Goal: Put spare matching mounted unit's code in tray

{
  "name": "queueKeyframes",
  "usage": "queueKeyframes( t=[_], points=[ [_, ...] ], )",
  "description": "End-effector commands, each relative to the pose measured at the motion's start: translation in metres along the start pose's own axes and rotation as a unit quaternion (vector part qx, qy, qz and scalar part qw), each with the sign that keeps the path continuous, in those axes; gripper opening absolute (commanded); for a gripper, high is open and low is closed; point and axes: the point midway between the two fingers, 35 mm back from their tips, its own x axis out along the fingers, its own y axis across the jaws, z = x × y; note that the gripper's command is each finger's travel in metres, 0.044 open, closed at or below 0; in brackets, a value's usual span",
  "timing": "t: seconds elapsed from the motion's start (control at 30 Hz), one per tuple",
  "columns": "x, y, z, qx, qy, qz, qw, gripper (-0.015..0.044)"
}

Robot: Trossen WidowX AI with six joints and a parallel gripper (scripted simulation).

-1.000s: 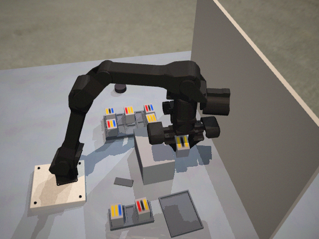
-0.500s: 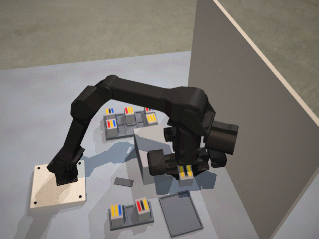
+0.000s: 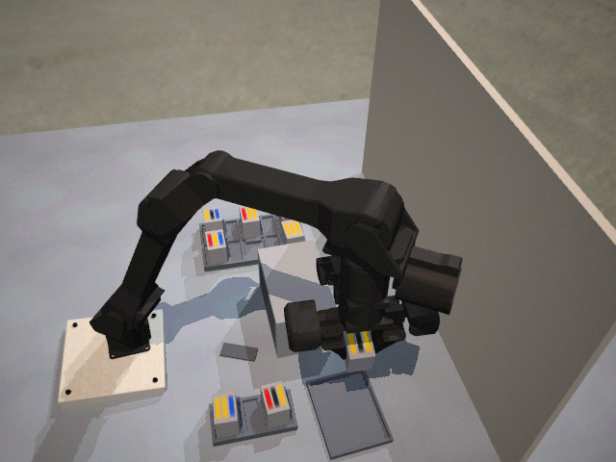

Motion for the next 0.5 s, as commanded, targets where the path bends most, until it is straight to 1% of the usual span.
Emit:
queueKeyframes(
  t=[0.0,0.47],
  points=[
    [0.0049,-0.0004,-0.0003,-0.003,-0.002,0.002,1.000,0.0000],
    [0.0144,-0.0022,-0.0014,-0.003,-0.003,0.002,1.000,0.0000]
  ],
)
